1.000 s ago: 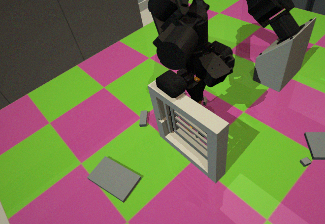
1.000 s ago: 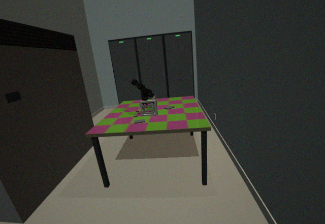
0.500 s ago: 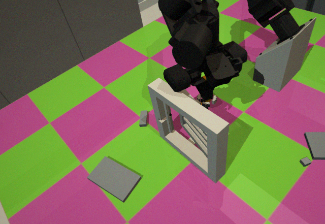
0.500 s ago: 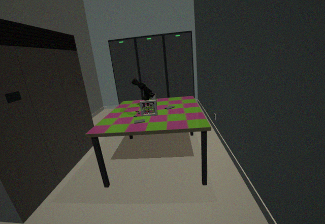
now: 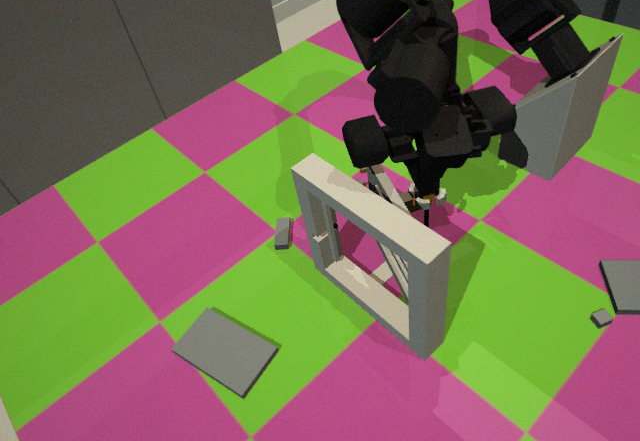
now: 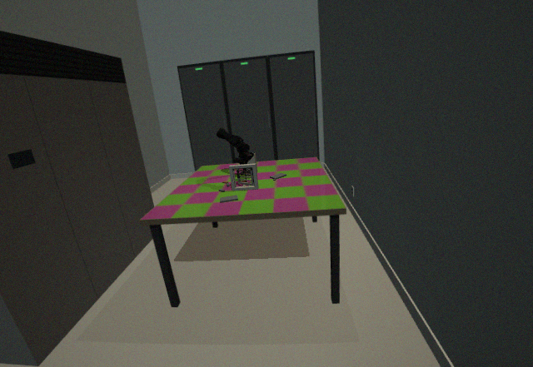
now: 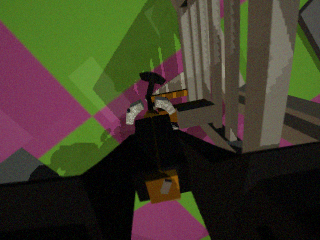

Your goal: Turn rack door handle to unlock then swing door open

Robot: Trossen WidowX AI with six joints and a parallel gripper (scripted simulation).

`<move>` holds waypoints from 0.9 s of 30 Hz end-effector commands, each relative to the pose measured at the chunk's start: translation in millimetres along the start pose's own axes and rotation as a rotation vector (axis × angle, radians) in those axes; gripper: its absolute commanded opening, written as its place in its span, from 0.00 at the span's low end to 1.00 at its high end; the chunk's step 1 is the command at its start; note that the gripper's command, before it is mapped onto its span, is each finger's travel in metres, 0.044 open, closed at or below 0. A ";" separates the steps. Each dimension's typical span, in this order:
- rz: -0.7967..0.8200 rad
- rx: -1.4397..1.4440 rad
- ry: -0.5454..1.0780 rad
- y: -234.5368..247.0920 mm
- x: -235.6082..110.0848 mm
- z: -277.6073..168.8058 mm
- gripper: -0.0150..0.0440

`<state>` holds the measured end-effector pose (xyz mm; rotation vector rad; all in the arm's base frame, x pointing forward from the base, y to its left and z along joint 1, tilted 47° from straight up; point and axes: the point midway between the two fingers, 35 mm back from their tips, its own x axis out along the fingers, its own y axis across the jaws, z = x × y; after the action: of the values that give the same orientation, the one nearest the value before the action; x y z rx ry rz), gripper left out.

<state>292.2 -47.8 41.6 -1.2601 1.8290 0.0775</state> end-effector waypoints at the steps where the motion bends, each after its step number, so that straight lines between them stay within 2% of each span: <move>1: -0.009 0.100 -0.004 4.1 0.5 2.5 0.30; 27: -0.006 0.490 -0.007 46.0 0.7 26.6 0.30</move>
<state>273.1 -15.4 9.8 -0.9634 1.7273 -0.2844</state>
